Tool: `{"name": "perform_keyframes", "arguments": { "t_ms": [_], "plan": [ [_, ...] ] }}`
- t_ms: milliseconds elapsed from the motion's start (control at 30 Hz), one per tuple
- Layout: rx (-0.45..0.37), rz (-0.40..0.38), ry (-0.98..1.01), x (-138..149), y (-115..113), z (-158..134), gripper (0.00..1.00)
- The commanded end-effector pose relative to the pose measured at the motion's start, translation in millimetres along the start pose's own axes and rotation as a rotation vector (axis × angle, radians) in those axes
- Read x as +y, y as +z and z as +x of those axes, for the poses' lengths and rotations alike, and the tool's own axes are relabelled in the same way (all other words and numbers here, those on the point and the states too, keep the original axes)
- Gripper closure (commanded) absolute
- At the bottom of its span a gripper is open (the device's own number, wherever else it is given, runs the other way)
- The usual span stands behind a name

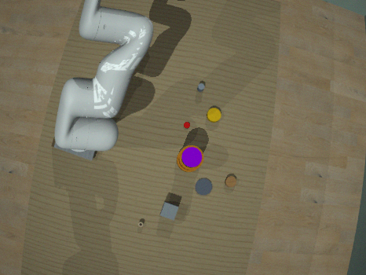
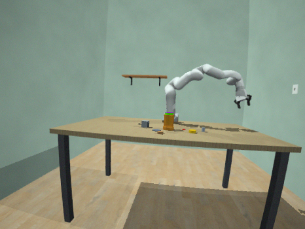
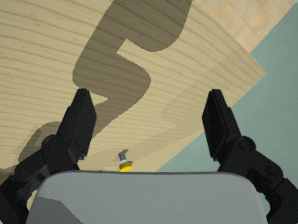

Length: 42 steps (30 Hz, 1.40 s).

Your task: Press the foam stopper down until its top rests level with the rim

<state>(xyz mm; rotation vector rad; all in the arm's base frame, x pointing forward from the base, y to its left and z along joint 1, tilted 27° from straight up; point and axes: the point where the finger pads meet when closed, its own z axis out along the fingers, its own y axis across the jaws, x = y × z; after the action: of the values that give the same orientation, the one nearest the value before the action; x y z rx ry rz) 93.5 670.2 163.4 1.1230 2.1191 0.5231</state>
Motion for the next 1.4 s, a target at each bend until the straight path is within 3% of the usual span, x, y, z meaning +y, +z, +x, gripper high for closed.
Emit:
{"name": "perform_keyframes", "arguments": {
  "t_ms": [0, 533, 567, 700, 900, 1033, 1100, 1133, 1267, 1300, 1367],
  "plan": [
    [0.004, -0.002, 0.003, 1.6, -2.4, 0.3, 0.00],
    [0.004, -0.002, 0.003, 1.6, -2.4, 0.3, 0.00],
    [0.004, -0.002, 0.003, 1.7, -2.3, 0.2, 1.00],
    [-0.001, 0.012, 0.044, 9.7, 2.2, -10.7, 1.00],
    [-0.041, 0.107, 0.349, 46.9, 26.6, -78.0, 1.00],
    [-0.056, 0.134, 0.448, 66.2, 39.1, -116.9, 1.00],
    [-0.056, 0.134, 0.448, 66.2, 39.1, -116.9, 1.00],
    [-0.072, 0.160, 0.547, 77.6, 47.9, -148.1, 1.00],
    [-0.091, 0.185, 0.657, 88.1, 56.8, -184.0, 1.00],
    [-0.113, 0.211, 0.776, 87.7, 58.8, -195.4, 1.00],
    [-0.113, 0.211, 0.776, 94.7, 63.9, -217.4, 1.00]
  ]
}}
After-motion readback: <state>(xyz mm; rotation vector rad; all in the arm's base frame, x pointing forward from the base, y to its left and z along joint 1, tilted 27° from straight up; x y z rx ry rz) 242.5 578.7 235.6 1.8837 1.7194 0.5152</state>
